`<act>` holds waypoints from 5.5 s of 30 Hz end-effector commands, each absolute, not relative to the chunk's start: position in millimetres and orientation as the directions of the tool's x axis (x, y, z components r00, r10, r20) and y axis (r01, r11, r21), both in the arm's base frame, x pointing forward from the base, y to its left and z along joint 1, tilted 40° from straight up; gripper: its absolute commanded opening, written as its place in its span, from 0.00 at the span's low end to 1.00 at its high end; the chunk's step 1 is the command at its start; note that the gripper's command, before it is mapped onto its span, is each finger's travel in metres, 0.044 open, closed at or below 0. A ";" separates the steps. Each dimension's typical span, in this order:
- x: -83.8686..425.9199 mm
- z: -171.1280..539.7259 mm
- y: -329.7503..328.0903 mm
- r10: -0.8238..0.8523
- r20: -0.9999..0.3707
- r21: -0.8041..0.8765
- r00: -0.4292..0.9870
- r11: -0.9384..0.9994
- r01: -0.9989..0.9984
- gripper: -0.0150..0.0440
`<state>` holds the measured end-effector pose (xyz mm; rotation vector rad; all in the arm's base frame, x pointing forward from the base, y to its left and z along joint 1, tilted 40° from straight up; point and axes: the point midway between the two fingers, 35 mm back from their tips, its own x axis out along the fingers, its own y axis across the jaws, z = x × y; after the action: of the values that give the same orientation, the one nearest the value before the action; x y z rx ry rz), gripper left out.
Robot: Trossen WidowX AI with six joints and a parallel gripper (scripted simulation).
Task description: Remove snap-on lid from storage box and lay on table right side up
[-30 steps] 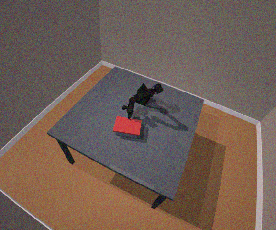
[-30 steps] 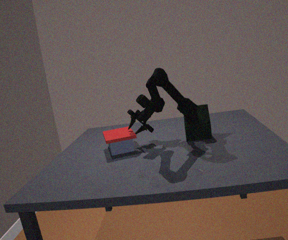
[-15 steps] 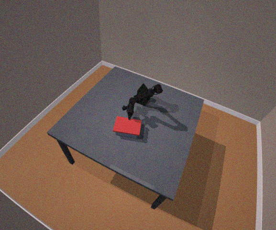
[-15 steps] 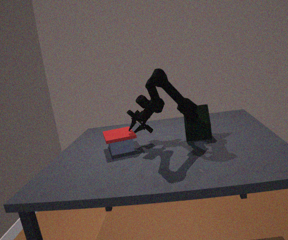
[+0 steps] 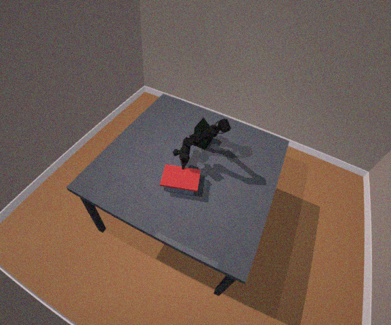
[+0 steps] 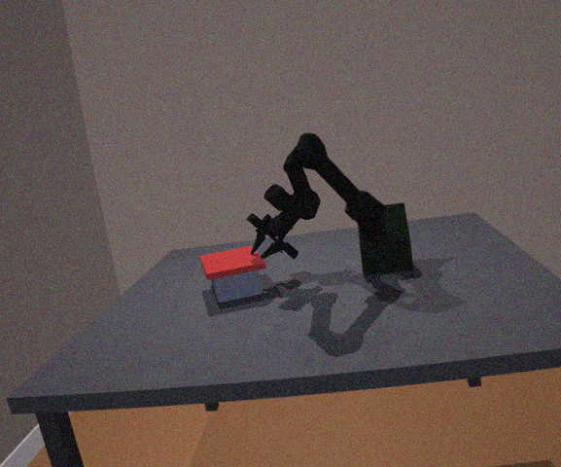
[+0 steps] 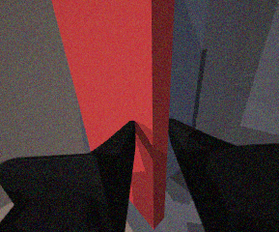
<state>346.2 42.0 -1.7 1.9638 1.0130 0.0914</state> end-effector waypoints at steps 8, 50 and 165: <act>346.2 0.3 40.3 0.684 -0.308 0.743 0.662 -0.262 0.616 0.25; 345.4 6.8 34.8 0.683 -0.308 0.743 0.662 -0.261 0.616 0.25; 352.4 11.4 34.9 0.682 -0.309 0.741 0.663 -0.264 0.617 0.25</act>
<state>351.8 34.5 11.3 1.9644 1.0120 0.0904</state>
